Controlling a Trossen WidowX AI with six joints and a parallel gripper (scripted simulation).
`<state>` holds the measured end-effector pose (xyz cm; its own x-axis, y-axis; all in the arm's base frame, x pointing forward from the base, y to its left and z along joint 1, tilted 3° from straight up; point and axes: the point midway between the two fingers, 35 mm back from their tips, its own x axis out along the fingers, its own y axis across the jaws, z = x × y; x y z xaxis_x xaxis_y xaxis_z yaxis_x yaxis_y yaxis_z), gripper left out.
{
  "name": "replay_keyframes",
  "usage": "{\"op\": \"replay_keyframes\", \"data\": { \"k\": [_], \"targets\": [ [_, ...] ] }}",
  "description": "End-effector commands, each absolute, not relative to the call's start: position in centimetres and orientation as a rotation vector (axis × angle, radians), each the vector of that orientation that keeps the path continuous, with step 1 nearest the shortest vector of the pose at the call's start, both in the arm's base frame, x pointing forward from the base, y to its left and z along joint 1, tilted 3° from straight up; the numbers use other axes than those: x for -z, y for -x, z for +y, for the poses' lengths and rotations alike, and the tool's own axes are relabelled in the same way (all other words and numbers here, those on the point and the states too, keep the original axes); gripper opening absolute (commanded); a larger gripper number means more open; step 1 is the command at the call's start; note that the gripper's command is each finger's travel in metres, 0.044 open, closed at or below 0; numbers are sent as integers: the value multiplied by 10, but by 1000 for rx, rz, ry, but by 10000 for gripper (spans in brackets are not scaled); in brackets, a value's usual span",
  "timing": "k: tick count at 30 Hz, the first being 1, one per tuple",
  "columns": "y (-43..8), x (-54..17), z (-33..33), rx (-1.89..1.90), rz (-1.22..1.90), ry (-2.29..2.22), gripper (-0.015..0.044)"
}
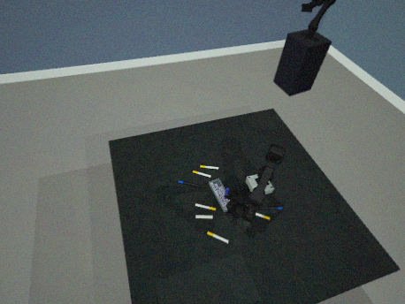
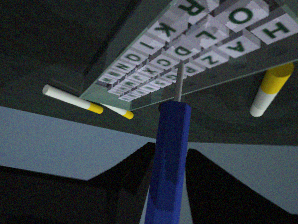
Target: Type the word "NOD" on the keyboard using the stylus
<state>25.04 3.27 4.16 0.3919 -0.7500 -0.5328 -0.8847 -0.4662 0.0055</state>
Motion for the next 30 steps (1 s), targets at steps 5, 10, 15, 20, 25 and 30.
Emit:
{"op": "replay_keyframes", "data": {
  "k": [5,10,15,20,25,30],
  "targets": [
    [-249,-38,31,-695,1440,2384,81],
    [-249,-35,32,-695,1440,2384,81],
    [-249,-33,32,-695,1440,2384,81],
    [-249,-31,32,-695,1440,2384,81],
    [-249,-29,32,-695,1440,2384,81],
    [-249,-30,32,-695,1440,2384,81]
  ]
}}
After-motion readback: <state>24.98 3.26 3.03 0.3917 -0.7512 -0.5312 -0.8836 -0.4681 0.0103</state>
